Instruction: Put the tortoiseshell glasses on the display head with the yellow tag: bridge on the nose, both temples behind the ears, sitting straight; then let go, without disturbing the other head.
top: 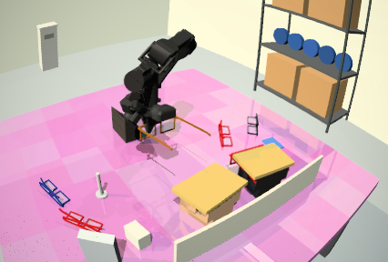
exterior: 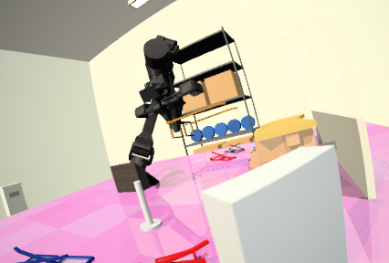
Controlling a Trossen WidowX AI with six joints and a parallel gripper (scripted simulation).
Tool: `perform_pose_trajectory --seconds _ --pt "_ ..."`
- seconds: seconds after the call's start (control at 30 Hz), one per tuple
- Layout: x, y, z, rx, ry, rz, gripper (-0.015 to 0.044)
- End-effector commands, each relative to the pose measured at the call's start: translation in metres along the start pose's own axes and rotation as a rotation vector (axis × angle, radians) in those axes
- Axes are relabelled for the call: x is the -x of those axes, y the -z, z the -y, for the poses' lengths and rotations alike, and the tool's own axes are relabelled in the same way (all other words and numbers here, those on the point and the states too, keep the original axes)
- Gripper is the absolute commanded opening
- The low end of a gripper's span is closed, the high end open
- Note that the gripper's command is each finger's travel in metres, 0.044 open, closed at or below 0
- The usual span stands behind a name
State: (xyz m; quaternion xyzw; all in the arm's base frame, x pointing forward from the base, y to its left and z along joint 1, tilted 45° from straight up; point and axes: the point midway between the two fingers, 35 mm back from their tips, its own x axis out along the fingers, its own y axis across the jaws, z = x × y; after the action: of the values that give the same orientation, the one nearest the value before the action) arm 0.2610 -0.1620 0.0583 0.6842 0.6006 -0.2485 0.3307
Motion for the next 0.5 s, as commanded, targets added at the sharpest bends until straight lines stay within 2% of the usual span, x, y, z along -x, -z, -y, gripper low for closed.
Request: perform_pose_trajectory --seconds 0.0,0.2,0.47 --pt "-0.011 -0.014 0.000 0.028 0.038 -0.017 0.0000" --pt "-0.030 -0.031 0.003 0.067 0.091 -0.050 0.0000" --pt "-0.035 -0.032 0.004 0.071 0.084 -0.057 0.0000"
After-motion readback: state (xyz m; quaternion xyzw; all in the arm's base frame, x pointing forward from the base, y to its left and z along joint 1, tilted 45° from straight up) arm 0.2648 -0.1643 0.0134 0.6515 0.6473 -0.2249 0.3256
